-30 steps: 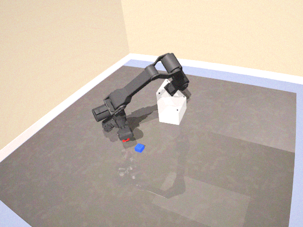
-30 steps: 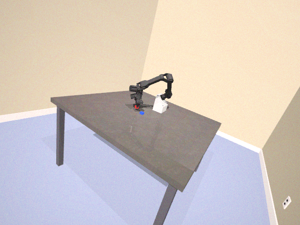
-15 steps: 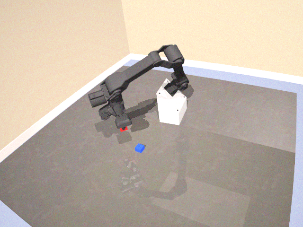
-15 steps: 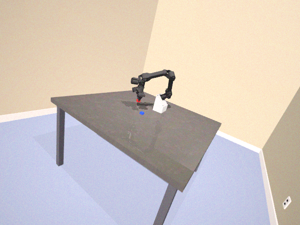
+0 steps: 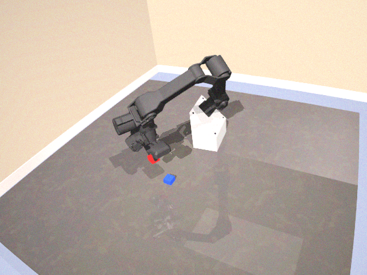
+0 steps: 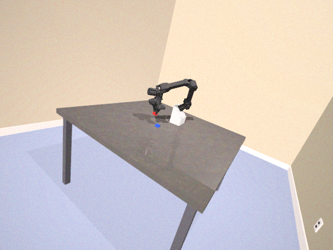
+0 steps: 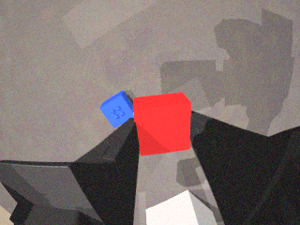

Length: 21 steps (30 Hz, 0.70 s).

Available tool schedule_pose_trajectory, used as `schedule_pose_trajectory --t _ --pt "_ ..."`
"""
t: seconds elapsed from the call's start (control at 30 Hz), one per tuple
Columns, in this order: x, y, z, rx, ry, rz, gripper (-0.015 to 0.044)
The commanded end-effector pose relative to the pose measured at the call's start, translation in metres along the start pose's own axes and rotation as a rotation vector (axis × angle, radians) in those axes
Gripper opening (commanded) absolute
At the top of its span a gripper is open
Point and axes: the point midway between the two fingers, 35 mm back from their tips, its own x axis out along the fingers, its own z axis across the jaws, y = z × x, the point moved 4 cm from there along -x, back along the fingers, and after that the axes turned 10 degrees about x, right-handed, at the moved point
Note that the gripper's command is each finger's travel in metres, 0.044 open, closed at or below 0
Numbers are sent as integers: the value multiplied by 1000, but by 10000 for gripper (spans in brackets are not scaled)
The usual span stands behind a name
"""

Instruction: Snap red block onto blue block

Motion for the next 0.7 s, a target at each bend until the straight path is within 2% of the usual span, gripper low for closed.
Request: schedule_pose_trajectory --t 0.0,0.3,0.5,0.67 --pt "14 11 14 -141 -2 7 0" --pt "37 32 38 -412 -11 13 0" --pt "38 32 38 -418 -11 13 0" --pt "59 33 39 -418 -12 14 0"
